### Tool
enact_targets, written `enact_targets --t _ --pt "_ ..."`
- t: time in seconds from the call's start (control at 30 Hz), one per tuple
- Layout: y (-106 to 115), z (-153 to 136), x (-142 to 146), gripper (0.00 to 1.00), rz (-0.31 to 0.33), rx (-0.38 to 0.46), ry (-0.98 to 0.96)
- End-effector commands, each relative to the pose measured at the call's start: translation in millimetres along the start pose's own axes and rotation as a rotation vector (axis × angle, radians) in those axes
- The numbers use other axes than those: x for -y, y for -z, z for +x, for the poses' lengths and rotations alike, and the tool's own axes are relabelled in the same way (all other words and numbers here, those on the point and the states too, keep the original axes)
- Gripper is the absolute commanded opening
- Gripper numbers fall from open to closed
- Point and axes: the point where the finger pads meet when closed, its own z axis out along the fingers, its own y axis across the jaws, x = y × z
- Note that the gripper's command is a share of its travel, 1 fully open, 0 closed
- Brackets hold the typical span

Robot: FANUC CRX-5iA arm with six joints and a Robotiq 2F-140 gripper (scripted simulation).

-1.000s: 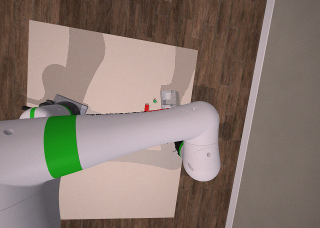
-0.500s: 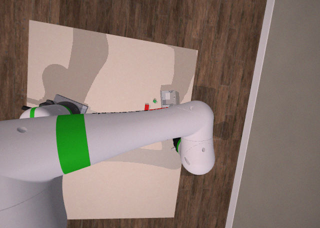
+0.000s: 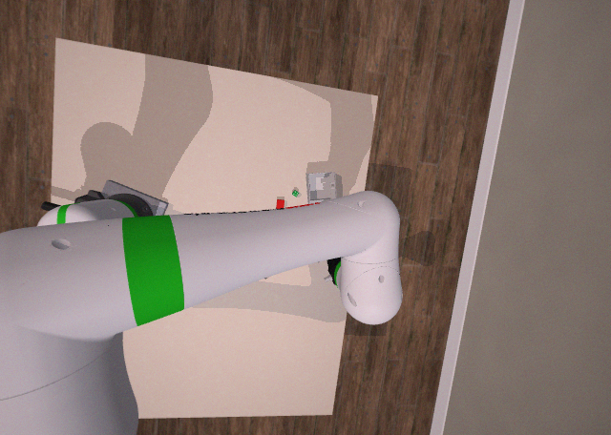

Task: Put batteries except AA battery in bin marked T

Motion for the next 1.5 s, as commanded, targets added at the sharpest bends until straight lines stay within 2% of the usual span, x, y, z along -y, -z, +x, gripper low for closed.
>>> enact_targets --t 0.0,1.47 --pt "0.2 0.2 -0.1 0.05 0.0 0.0 0.0" --pt "4.2 0.2 -0.1 0.05 0.0 0.0 0.0"
